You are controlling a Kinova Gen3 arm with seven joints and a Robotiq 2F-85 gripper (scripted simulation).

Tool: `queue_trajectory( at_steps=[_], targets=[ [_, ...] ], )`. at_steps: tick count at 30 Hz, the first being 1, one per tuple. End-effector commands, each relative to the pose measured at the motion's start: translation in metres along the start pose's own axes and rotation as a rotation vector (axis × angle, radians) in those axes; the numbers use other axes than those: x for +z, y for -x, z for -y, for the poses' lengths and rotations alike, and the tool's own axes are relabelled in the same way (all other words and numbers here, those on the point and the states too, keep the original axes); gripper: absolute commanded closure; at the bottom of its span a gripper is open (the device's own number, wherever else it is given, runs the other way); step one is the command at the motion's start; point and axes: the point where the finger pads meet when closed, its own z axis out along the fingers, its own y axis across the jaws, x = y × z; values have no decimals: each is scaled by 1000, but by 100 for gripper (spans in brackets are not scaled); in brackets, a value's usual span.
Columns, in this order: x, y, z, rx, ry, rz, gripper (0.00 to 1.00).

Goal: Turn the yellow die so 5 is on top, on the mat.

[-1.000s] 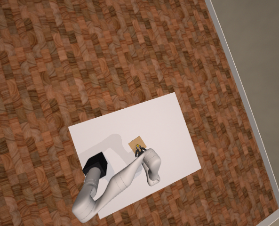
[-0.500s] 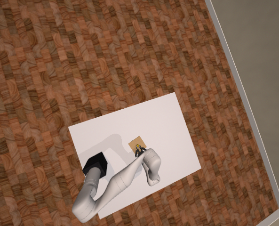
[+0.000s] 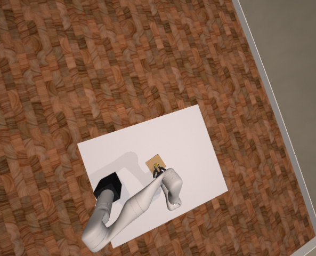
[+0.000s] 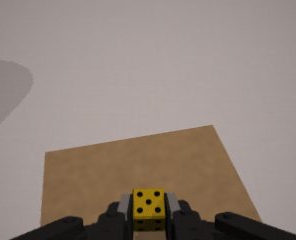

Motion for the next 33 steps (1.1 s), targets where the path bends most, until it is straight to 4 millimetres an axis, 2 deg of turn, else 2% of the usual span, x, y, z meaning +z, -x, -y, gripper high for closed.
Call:
queue_trajectory(
  at_steps=[1,15,16,21,25,29,30,32,33],
  targets=[
    [0,0,-1,-1,1,0,85],
    [0,0,-1,-1,1,0,85],
    [0,0,-1,-1,1,0,81],
    [0,0,-1,-1,1,0,77],
    [0,0,-1,-1,1,0,69],
    [0,0,-1,-1,1,0,69],
    [0,0,-1,-1,1,0,65],
    [0,0,-1,-1,1,0,65],
    [0,0,-1,-1,1,0,45]
  ],
)
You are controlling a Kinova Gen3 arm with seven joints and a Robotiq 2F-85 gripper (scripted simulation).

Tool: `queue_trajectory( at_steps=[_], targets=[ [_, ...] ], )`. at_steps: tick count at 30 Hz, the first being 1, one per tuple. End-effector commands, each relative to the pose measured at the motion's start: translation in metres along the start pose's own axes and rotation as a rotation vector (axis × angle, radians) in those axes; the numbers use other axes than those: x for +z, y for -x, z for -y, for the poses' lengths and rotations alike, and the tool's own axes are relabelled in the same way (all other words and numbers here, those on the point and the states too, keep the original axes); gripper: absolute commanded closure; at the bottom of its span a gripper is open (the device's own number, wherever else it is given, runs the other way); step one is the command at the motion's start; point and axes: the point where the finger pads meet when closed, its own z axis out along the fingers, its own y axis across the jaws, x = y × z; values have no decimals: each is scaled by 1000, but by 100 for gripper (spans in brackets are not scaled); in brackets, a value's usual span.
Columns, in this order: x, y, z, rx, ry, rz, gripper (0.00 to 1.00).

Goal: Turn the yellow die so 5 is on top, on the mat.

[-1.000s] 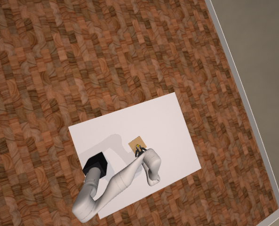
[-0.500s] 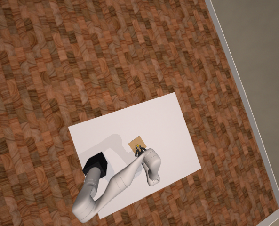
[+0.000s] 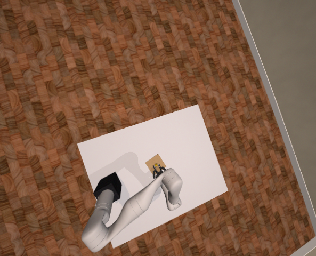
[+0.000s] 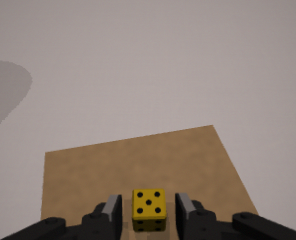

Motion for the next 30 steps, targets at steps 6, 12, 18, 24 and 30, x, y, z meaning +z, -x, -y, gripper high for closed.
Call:
queue_trajectory(
  at_steps=[6,12,18,24,30],
  targets=[
    [0,0,-1,-1,1,0,45],
    [0,0,-1,-1,1,0,45],
    [-1,-1,-1,-1,1,0,45],
    [-4,-4,-1,-1,1,0,45],
    [-11,-11,-1,-1,1,0,45]
  ],
)
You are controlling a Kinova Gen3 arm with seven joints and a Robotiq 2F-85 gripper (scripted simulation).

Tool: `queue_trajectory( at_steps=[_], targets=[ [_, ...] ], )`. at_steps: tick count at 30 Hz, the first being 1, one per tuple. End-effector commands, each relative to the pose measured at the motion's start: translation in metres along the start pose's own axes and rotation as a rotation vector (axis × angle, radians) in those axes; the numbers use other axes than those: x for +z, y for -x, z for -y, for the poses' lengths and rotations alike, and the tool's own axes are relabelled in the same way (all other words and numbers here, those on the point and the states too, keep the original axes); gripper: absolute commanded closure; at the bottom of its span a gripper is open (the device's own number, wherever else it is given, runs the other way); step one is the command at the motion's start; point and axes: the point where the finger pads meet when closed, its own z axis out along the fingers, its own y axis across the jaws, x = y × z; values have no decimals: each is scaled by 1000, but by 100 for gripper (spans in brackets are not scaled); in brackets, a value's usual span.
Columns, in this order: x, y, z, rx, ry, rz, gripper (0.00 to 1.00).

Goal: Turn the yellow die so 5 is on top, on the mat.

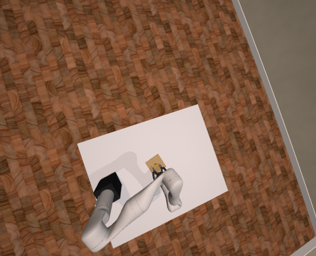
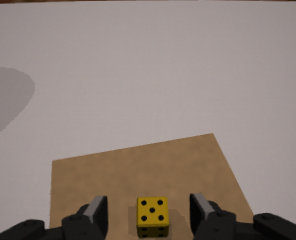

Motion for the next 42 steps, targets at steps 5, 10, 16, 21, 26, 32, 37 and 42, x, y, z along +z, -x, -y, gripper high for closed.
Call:
queue_trajectory(
  at_steps=[5,10,16,21,26,32,37,42],
  targets=[
    [-14,-15,-3,-4,5,0,45],
    [-26,-27,-2,-4,5,0,45],
    [-35,-36,-2,-4,5,0,45],
    [-39,-40,-2,-4,5,0,45],
    [-40,-41,-2,-4,5,0,45],
    [-39,-42,-2,-3,1,38,45],
    [-38,-43,-2,-3,-2,97,45],
    [-38,-45,-2,-3,0,208,45]
  ],
)
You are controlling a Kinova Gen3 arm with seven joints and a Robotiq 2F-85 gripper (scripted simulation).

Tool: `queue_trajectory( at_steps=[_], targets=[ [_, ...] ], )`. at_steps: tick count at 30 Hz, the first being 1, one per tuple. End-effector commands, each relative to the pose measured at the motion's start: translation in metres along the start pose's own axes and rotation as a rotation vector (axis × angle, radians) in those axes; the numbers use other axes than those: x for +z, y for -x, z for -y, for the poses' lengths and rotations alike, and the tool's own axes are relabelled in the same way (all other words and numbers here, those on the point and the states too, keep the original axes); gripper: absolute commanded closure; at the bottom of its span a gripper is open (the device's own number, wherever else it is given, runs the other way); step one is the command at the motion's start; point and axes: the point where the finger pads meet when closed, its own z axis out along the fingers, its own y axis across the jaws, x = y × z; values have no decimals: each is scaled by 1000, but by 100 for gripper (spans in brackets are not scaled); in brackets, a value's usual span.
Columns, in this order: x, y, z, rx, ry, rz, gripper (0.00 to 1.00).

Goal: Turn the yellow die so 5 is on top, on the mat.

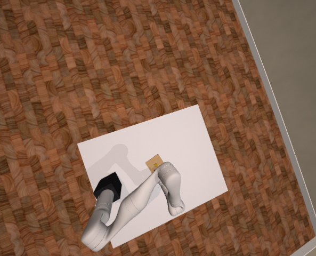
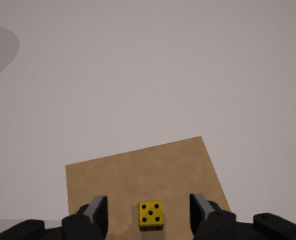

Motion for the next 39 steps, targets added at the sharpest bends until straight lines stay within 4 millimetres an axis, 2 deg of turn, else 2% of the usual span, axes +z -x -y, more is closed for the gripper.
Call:
queue_trajectory(
  at_steps=[1,13,24,39],
  targets=[
    [2,-15,-1,-27,-6,43,45],
    [2,-16,-1,-27,-3,90,45],
    [4,-19,0,-26,-7,282,45],
    [3,-21,0,-26,-1,355,45]
  ],
)
